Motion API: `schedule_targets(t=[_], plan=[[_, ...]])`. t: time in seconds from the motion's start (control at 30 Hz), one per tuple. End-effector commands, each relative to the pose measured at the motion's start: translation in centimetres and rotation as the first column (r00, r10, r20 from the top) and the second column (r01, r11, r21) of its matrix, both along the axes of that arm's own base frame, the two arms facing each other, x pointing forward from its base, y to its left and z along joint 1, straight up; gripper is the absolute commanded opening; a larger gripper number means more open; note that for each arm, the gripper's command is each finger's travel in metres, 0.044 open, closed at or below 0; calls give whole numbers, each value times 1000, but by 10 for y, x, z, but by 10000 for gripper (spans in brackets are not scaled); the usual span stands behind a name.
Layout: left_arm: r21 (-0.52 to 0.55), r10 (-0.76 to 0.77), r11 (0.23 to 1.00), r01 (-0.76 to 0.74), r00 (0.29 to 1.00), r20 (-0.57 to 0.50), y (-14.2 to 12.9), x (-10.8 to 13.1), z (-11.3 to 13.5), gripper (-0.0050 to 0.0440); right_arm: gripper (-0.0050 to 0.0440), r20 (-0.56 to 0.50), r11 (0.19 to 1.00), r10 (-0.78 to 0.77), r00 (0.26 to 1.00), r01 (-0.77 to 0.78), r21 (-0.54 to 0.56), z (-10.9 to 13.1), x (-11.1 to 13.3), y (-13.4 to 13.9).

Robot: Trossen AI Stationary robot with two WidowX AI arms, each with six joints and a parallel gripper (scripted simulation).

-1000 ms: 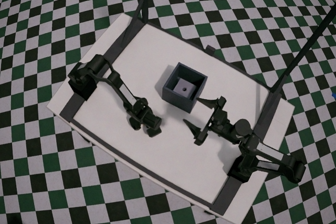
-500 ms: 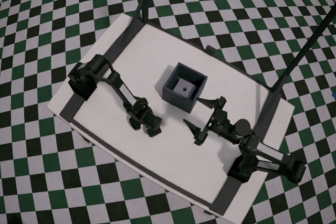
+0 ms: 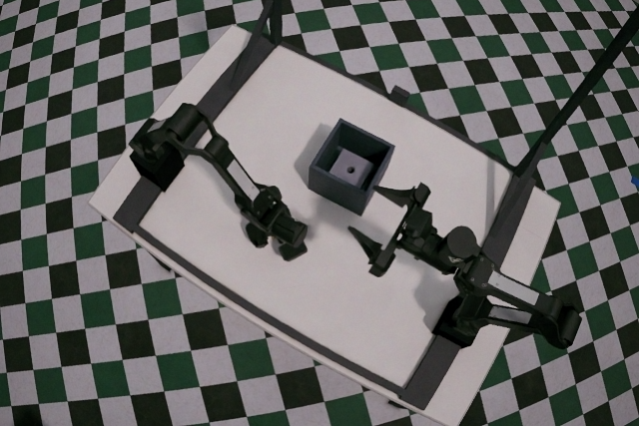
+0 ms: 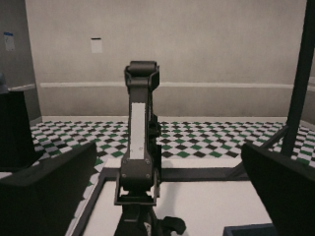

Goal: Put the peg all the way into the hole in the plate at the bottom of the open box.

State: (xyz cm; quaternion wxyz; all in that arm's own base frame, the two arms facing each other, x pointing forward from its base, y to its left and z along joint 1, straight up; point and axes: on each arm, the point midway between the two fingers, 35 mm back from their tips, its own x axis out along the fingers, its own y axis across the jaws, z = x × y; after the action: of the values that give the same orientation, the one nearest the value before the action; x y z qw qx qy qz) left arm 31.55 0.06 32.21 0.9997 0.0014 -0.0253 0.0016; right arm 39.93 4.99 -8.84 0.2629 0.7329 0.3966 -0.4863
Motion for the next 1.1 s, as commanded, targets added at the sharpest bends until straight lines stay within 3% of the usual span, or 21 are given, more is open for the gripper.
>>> schedule_targets(t=[0.0,0.37,0.43,1.07], plan=[[4,-7,1000,7,1000,20,-2,-1,9,440,65,2,1000,-5,1000,5,0,2,1,-1],[4,-7,1000,7,1000,20,-2,-1,9,440,65,2,1000,-5,1000,5,0,2,1,-1],[4,-7,1000,7,1000,20,-2,-1,9,440,65,42,1000,-4,999,4,4,19,11,-1],[4,-7,1000,7,1000,20,-2,-1,9,440,65,27,1000,1,1000,-1,15,48,11,-2]])
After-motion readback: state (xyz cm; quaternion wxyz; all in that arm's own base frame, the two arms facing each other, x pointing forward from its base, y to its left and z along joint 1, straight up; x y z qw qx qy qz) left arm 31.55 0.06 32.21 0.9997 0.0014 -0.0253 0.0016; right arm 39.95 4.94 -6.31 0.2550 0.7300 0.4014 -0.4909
